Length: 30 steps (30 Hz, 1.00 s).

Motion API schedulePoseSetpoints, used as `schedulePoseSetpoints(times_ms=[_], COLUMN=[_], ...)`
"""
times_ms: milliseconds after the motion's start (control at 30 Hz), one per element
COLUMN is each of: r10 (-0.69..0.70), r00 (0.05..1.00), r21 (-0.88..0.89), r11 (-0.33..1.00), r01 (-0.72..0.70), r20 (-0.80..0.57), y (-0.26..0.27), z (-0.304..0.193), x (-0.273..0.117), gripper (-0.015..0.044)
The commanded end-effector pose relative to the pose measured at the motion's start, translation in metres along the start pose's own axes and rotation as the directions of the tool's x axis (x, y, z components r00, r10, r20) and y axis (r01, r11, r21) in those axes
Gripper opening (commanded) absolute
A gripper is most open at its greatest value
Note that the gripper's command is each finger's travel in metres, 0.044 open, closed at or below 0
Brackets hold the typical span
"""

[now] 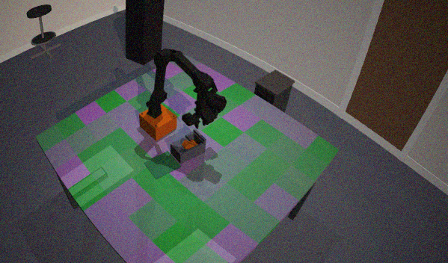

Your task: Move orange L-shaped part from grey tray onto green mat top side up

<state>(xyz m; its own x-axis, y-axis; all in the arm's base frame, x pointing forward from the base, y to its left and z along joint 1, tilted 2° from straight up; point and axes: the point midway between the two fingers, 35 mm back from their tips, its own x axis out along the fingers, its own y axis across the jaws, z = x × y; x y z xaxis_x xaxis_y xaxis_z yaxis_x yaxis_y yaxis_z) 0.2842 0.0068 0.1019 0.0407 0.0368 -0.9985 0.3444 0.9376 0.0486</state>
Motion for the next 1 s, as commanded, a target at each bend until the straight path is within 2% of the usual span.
schedulePoseSetpoints(times_ms=[0,33,167,300,433,567,633,867,967], r10=[-0.001,-0.001,-0.001,-0.002,-0.004,-0.005,-0.006,-0.008,-0.008], r00=[1.0,1.0,1.0,1.0,1.0,1.0,1.0,1.0,1.0], r21=[0.0,0.0,-0.133,-0.428,-0.702,-0.898,-0.952,-0.999,-1.0], r11=[1.0,1.0,0.991,0.904,0.712,0.44,0.307,0.036,-0.005], r01=[0.001,0.001,0.001,0.003,0.005,0.006,0.006,0.006,0.006], r20=[-0.001,-0.001,-0.001,0.001,0.002,0.004,0.005,0.006,0.006], y=[0.0,0.0,-0.007,-0.022,-0.038,-0.055,-0.063,-0.077,-0.077], z=[0.0,0.0,0.002,0.006,0.009,0.011,0.012,0.012,0.012], x=[0.001,0.001,0.0,0.0,-0.001,-0.002,-0.002,-0.003,-0.003], gripper=[0.018,0.018,0.028,0.028,0.028,0.028,0.028,0.028,0.028])
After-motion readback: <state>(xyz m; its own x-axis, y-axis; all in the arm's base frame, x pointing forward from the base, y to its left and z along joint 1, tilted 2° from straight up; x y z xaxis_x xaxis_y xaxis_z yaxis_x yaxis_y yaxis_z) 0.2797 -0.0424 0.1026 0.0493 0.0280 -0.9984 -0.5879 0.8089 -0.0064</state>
